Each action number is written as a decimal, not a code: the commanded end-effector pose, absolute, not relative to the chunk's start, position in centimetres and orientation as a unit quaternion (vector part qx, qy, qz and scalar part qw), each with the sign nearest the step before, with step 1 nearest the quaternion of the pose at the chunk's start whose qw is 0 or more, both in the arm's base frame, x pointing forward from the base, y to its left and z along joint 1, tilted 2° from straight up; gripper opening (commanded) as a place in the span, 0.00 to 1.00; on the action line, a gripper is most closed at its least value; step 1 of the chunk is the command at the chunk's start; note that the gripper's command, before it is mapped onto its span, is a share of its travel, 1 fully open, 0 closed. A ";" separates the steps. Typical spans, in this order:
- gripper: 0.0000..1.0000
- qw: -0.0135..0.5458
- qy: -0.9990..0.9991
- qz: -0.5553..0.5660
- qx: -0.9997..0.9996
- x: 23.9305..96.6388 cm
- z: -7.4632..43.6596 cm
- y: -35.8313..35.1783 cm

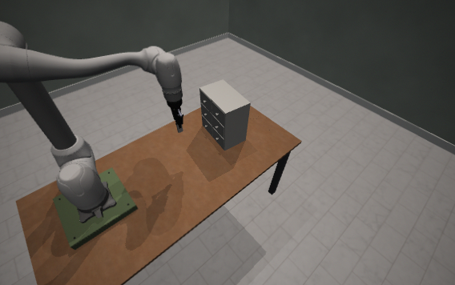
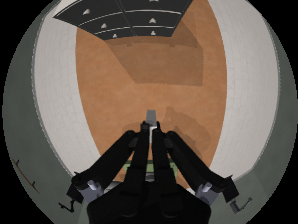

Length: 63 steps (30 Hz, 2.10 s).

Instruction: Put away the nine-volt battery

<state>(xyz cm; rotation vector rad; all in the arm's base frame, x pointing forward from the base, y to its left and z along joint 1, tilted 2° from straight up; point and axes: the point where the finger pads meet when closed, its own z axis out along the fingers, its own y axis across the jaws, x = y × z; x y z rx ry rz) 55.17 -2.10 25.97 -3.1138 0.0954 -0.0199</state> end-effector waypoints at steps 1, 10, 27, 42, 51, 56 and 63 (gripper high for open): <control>0.00 0.013 0.031 -0.004 -0.999 55.1 26.0 -2.1; 0.00 0.013 0.031 -0.004 -0.999 55.1 26.0 -2.1; 1.00 0.013 0.031 -0.004 -0.999 55.1 26.0 -2.1; 1.00 0.013 0.031 -0.004 -0.999 55.1 26.0 -2.1; 1.00 0.013 0.031 -0.004 -0.999 55.1 26.0 -2.1; 1.00 0.013 0.031 -0.004 -0.999 55.1 26.0 -2.1; 1.00 0.013 0.031 -0.004 -0.999 55.1 26.0 -2.1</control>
